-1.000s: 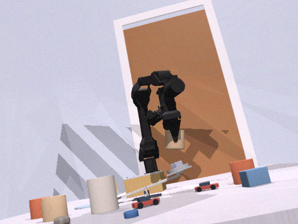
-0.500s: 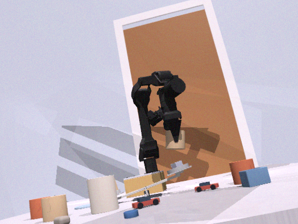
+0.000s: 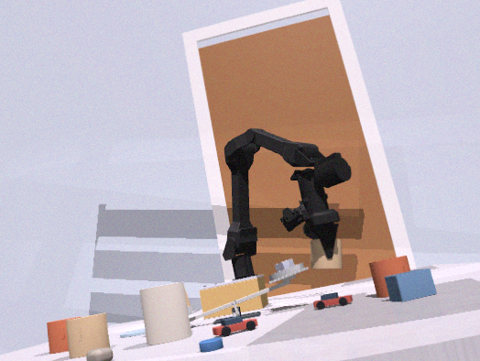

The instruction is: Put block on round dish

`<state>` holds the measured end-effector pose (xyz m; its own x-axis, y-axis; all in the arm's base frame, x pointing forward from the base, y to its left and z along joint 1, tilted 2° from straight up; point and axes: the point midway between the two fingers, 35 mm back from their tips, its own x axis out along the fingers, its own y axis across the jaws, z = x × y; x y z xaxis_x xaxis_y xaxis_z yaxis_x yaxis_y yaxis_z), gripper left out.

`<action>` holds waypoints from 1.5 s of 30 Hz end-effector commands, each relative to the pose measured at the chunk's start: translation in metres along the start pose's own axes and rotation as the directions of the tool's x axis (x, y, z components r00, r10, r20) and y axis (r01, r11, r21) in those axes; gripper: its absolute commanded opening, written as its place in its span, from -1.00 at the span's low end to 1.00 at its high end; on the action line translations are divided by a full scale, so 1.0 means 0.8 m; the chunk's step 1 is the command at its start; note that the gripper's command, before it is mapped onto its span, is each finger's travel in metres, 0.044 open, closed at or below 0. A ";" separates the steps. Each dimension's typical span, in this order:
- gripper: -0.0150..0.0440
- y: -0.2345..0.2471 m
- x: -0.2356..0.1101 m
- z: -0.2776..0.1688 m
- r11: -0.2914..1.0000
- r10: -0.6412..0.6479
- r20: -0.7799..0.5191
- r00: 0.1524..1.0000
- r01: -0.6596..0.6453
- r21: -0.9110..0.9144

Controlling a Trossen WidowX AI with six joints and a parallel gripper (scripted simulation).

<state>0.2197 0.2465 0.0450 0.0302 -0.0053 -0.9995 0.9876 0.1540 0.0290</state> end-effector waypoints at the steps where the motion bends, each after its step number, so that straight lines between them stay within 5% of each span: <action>1: -0.49 -0.010 0.014 -0.011 1.000 -0.001 -0.003 1.000 0.001 0.009; 11: -0.49 -0.010 0.062 -0.011 1.000 -0.001 -0.003 1.000 0.001 0.009; 30: -0.49 -0.010 0.089 -0.011 1.000 -0.001 -0.002 1.000 0.001 0.009; 45: 0.84 -0.009 0.080 -0.012 1.000 0.002 -0.005 1.000 -0.002 0.005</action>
<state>0.2131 0.2547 -0.0197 0.0309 -0.0012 -0.9995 0.9884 0.1487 0.0304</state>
